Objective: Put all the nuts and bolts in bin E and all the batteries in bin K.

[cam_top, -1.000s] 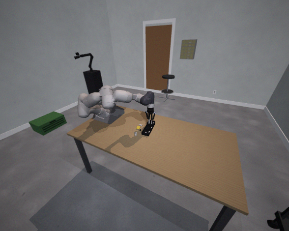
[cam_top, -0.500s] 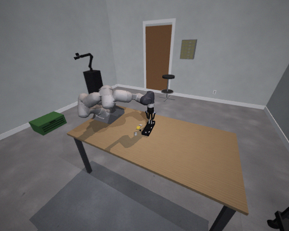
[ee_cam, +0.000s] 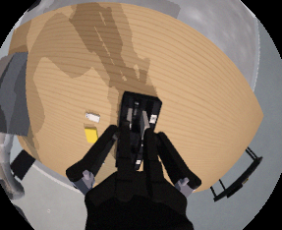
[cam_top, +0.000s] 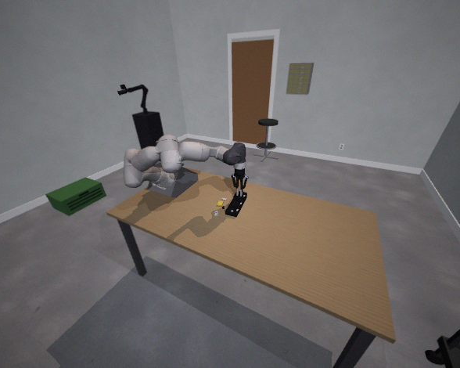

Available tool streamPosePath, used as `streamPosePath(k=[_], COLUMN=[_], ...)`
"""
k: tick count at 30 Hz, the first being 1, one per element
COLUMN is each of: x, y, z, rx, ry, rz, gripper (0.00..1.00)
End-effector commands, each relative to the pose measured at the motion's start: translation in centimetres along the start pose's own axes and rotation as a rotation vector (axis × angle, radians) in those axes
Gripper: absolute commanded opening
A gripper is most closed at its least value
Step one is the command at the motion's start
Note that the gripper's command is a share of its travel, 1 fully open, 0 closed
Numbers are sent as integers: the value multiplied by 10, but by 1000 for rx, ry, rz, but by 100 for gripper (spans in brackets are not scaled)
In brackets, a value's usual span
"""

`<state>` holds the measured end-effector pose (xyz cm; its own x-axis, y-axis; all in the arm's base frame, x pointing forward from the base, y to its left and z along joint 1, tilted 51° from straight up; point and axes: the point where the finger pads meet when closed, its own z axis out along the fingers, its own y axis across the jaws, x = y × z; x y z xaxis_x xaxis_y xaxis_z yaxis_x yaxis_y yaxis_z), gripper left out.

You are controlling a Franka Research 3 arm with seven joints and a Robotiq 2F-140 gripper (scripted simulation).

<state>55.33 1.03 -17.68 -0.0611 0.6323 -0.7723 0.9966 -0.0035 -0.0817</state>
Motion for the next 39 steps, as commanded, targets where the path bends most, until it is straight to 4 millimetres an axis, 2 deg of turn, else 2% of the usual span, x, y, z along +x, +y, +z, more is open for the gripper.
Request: streamPosePath(k=[1,3,8,39], x=[0,0,0,0], y=[0,0,0,0], z=[-8,-8,-30,-30], rx=[2,2,2,2], ry=[-1,-1,-1,-1], rz=[-3,-3,-3,-3], gripper=[15,15,15,15])
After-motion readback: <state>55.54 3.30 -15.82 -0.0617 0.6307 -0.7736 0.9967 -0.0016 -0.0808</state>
